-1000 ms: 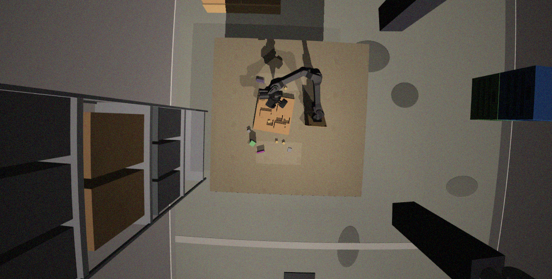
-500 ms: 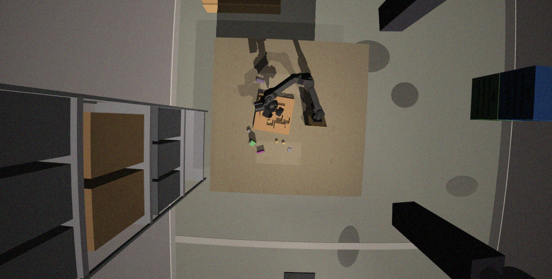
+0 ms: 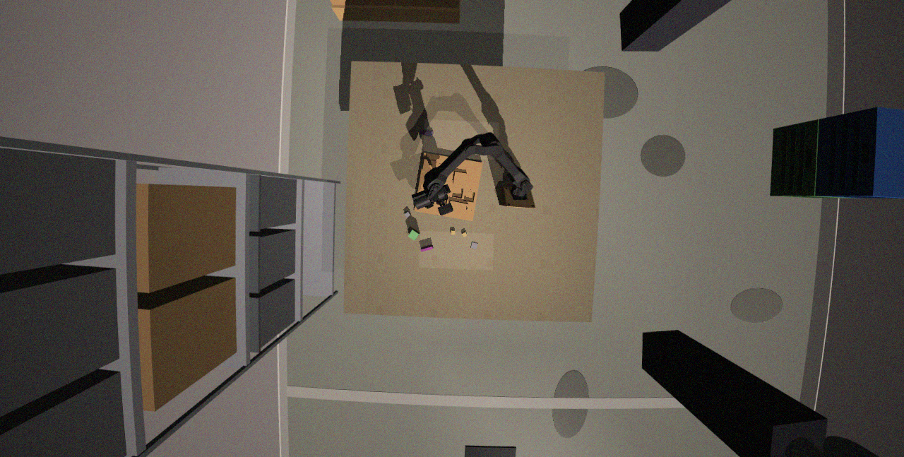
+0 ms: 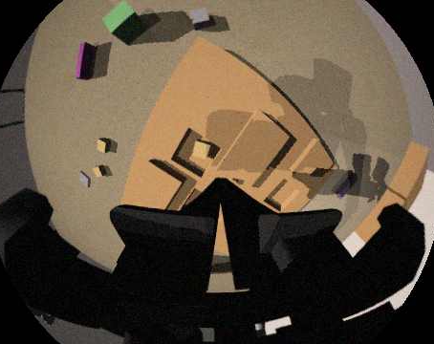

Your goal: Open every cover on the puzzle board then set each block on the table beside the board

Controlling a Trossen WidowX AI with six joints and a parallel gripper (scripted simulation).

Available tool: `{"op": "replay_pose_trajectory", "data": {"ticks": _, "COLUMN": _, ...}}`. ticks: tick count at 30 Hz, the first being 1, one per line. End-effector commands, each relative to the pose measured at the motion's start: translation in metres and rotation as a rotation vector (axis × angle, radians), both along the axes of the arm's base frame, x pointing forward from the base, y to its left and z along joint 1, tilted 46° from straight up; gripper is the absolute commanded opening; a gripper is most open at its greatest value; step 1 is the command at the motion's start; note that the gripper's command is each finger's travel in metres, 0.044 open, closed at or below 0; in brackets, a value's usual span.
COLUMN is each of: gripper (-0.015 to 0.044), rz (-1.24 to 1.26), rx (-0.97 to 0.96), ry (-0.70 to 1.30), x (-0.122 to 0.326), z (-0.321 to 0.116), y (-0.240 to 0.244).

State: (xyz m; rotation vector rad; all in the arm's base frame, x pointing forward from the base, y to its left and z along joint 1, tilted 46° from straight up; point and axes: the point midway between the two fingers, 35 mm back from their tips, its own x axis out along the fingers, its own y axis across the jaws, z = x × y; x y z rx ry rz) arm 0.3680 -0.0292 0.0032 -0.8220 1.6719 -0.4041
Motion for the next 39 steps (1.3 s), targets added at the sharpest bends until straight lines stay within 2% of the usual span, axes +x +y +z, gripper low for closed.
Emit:
{"op": "replay_pose_trajectory", "data": {"ticks": 1, "gripper": 0.0000, "rz": -0.125, "rx": -0.021, "ry": -0.118, "x": 0.002, "z": -0.017, "y": 0.013}}
{"op": "replay_pose_trajectory", "data": {"ticks": 11, "gripper": 0.0000, "rz": -0.172, "rx": -0.030, "ry": -0.165, "x": 0.002, "z": -0.024, "y": 0.016}}
{"op": "replay_pose_trajectory", "data": {"ticks": 22, "gripper": 0.0000, "rz": -0.171, "rx": -0.032, "ry": -0.165, "x": -0.001, "z": -0.054, "y": -0.017}}
{"op": "replay_pose_trajectory", "data": {"ticks": 39, "gripper": 0.0000, "rz": -0.171, "rx": -0.033, "ry": -0.165, "x": -0.002, "z": -0.063, "y": -0.028}}
